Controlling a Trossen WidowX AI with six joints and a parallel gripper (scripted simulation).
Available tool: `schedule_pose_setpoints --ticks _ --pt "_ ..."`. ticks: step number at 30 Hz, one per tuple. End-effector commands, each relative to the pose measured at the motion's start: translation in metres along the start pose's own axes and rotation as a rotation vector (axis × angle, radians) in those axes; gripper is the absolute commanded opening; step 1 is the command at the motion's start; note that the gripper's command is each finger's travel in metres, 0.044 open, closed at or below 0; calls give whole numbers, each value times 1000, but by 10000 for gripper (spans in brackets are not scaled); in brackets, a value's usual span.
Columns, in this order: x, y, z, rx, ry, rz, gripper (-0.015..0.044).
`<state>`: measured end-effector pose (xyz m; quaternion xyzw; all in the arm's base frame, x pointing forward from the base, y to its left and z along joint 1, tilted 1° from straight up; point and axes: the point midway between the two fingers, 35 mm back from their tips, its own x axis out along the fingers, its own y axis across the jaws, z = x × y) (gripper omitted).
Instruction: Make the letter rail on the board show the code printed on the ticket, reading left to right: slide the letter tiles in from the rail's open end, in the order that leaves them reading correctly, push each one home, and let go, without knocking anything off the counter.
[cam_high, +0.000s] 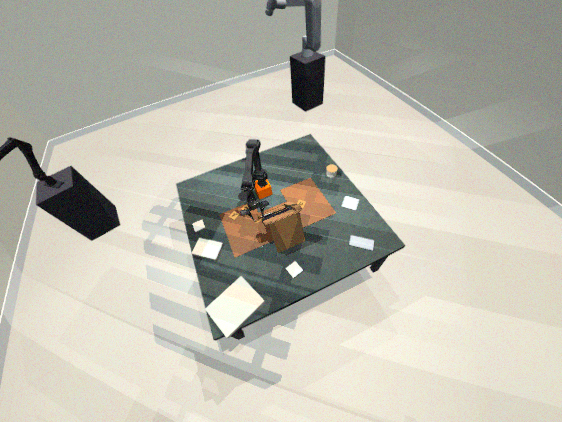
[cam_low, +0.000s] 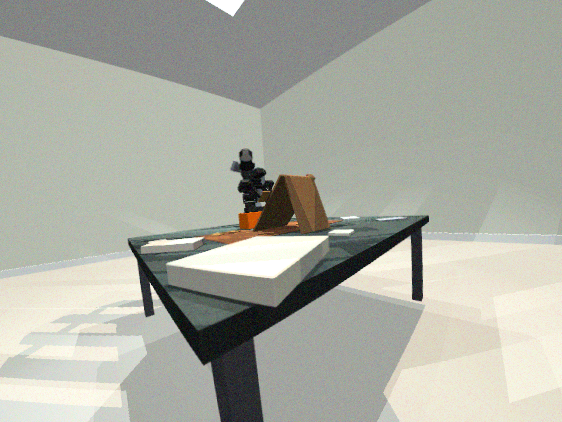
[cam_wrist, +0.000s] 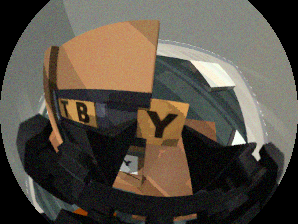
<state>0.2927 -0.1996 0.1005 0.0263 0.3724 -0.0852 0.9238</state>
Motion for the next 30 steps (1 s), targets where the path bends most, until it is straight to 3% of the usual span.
schedule_pose_setpoints --ticks 1,30 --pt "0 2 0 2 -1 -4 0" --pt "0 16 1 3 -1 -3 0"
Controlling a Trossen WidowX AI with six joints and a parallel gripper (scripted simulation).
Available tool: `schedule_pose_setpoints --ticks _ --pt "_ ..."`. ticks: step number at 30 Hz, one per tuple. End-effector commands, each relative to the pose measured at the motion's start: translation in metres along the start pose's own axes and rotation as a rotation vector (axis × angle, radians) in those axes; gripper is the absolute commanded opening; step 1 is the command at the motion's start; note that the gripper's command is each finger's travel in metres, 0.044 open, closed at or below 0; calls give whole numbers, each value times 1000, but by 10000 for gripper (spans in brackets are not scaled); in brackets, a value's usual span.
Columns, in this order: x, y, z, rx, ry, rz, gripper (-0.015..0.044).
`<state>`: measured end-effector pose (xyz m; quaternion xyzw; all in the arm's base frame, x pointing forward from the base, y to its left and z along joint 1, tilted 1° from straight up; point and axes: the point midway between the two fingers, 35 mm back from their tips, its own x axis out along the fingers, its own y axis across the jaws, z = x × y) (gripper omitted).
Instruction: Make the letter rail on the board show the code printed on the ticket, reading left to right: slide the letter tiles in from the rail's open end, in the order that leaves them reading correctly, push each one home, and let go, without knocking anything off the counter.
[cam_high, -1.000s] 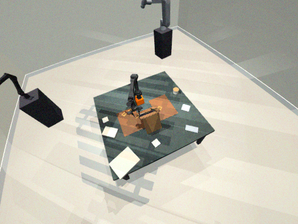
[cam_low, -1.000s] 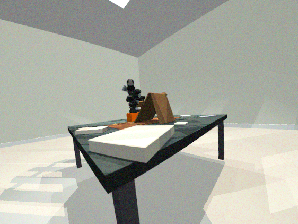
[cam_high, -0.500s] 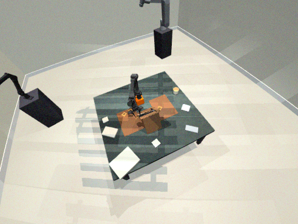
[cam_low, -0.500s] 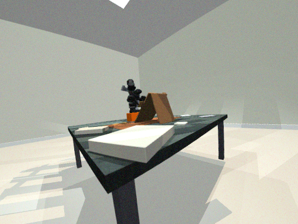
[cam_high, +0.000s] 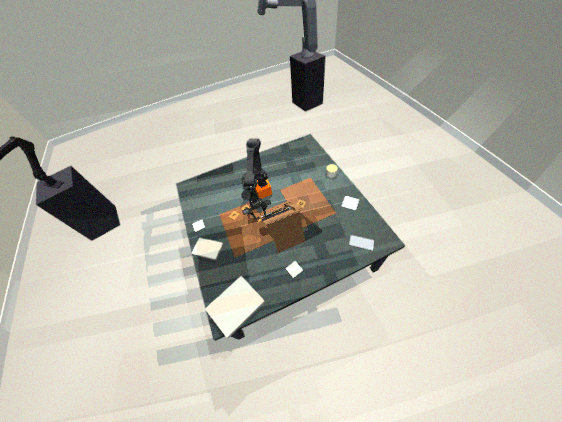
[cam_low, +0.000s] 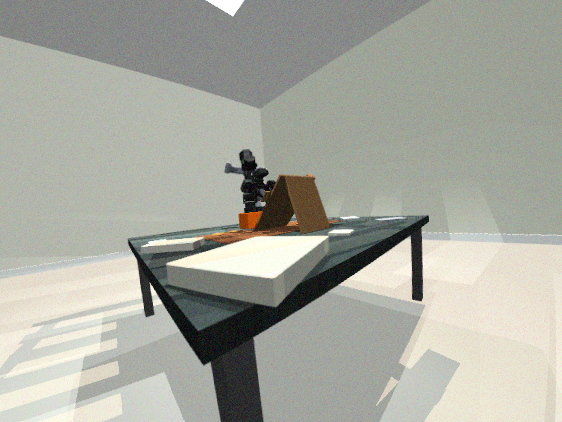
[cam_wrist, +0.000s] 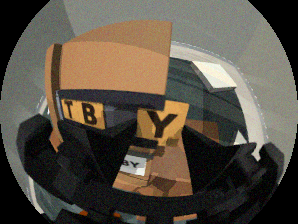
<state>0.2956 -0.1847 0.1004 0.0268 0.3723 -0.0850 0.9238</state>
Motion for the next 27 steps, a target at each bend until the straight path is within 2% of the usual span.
schedule_pose_setpoints --ticks 1,27 --pt "0 2 0 2 -1 -4 0" --pt "0 15 0 3 -1 -3 0"
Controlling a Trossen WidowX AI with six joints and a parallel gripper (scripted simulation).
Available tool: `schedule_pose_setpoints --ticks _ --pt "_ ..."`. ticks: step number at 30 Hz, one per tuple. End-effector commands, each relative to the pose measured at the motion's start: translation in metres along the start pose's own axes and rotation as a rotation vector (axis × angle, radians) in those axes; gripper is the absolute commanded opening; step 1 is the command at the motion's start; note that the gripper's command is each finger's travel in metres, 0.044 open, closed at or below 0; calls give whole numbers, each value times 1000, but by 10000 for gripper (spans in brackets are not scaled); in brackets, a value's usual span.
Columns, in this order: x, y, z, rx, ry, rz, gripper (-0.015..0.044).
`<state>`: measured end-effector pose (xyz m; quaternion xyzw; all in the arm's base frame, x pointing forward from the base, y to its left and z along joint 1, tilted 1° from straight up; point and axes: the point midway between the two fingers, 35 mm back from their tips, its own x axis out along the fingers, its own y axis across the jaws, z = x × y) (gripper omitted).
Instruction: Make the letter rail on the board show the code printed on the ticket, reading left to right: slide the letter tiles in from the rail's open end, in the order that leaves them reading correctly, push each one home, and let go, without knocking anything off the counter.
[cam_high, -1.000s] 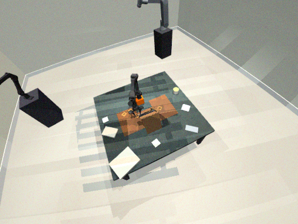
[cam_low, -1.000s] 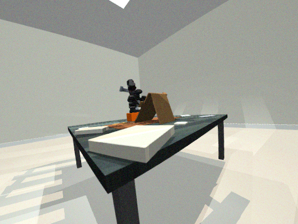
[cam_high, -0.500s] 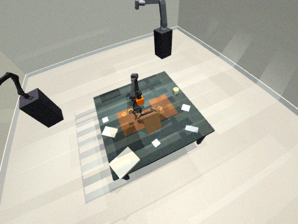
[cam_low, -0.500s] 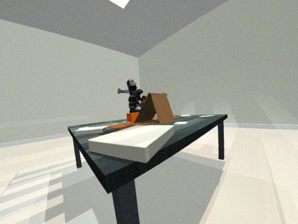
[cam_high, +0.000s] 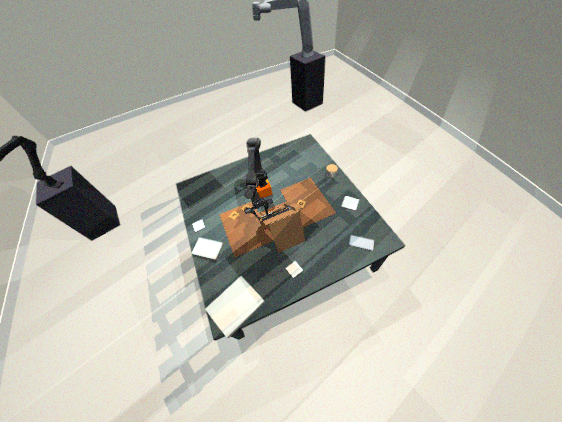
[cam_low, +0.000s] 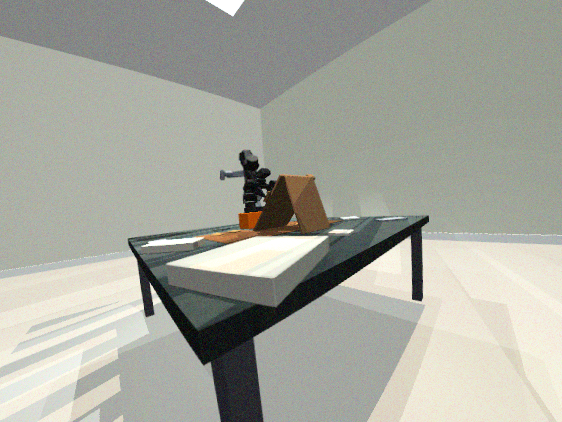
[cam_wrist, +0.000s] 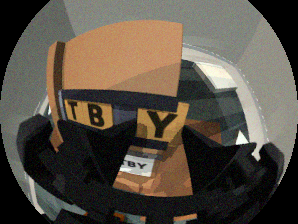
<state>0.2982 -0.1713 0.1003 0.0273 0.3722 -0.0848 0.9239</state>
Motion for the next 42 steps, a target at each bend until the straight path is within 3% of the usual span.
schedule_pose_setpoints --ticks 1,42 --pt "0 1 0 3 -1 -4 0" --pt "0 24 0 4 -1 -3 0"
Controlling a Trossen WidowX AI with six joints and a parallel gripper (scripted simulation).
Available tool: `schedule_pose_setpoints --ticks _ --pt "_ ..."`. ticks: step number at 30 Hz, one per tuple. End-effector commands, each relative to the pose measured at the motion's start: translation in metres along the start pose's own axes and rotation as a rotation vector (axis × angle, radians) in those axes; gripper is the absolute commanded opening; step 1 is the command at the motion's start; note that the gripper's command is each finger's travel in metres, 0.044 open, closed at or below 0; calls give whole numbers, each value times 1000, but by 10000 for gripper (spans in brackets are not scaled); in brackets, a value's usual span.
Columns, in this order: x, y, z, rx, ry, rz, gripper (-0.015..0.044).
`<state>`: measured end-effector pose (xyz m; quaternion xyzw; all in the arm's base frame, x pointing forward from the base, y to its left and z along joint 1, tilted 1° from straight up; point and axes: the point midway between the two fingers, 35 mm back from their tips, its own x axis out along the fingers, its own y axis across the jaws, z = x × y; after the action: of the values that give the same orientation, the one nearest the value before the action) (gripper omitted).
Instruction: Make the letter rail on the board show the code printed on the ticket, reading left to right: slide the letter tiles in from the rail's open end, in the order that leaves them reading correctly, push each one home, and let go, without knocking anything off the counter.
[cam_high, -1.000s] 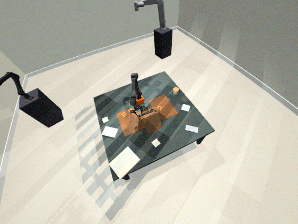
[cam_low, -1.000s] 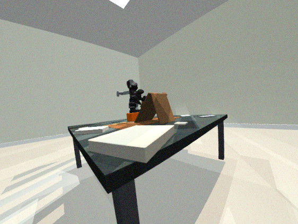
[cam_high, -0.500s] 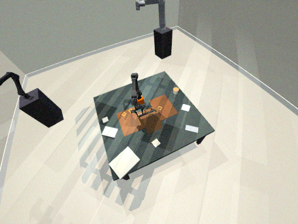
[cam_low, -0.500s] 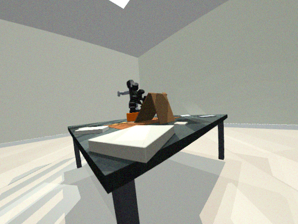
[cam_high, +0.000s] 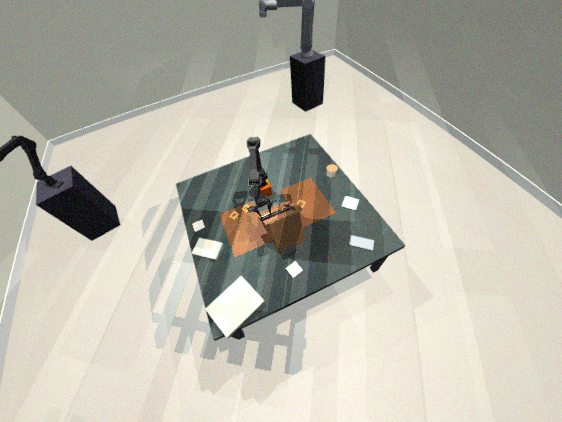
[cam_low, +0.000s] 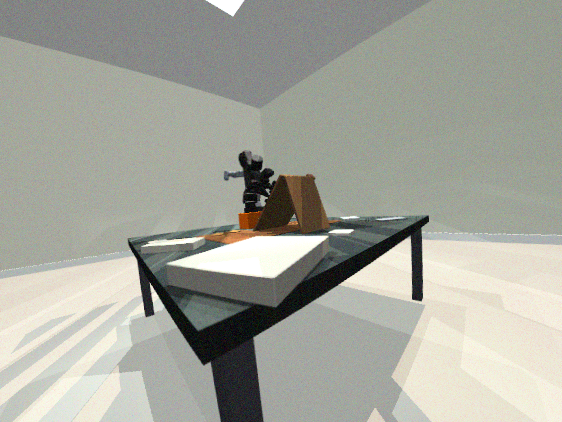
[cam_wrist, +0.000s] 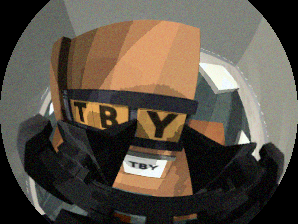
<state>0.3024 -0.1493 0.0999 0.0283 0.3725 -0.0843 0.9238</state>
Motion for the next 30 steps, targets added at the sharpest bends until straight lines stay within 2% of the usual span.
schedule_pose_setpoints --ticks 1,3,14,30 --pt "-1 2 1 3 -2 -4 0" --pt "-1 3 1 3 -2 -4 0" --pt "-4 2 0 2 -2 -4 289" --pt "-19 1 0 3 -1 -4 295"
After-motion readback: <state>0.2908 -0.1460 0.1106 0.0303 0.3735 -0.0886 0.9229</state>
